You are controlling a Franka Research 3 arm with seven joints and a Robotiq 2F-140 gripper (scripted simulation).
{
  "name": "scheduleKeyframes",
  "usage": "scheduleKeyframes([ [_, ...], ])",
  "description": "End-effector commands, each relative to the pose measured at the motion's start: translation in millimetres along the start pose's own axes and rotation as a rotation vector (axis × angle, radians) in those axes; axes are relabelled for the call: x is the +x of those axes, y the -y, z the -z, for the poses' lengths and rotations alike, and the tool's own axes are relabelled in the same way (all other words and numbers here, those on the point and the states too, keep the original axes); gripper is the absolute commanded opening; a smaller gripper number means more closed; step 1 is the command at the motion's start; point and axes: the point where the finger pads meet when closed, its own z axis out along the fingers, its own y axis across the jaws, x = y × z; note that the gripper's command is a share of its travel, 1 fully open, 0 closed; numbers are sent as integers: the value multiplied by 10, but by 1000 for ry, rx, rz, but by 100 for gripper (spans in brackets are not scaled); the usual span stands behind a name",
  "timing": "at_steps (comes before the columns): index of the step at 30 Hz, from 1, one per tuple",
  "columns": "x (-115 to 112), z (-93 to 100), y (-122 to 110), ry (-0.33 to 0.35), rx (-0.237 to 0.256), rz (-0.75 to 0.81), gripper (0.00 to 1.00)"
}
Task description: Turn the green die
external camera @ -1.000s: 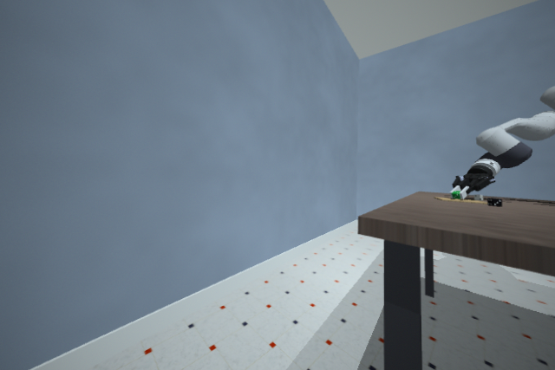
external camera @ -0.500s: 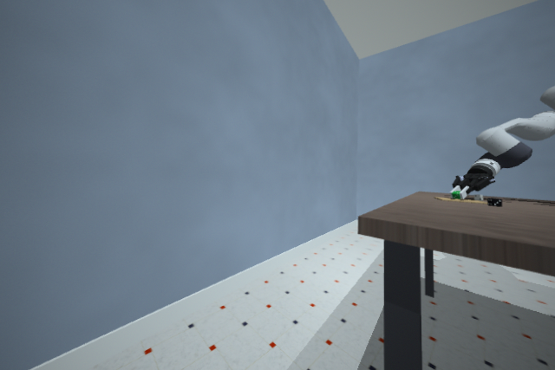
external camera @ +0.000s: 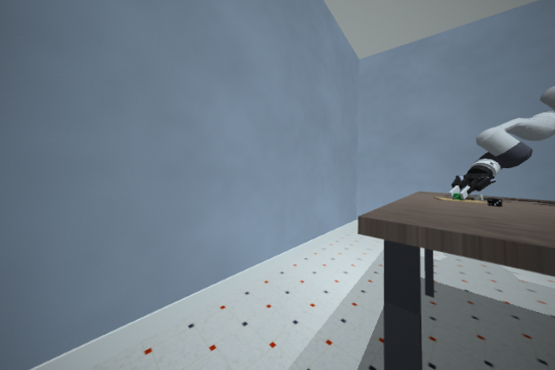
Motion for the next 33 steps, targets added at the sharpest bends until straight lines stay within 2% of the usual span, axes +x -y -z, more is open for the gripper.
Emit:
scheduleKeyframes([
  [1,-2,-12,-16,1,-5,6,22],
  [4,-2,-12,-16,1,-5,6,25],
  [33,-2,-12,-16,1,-5,6,25],
])
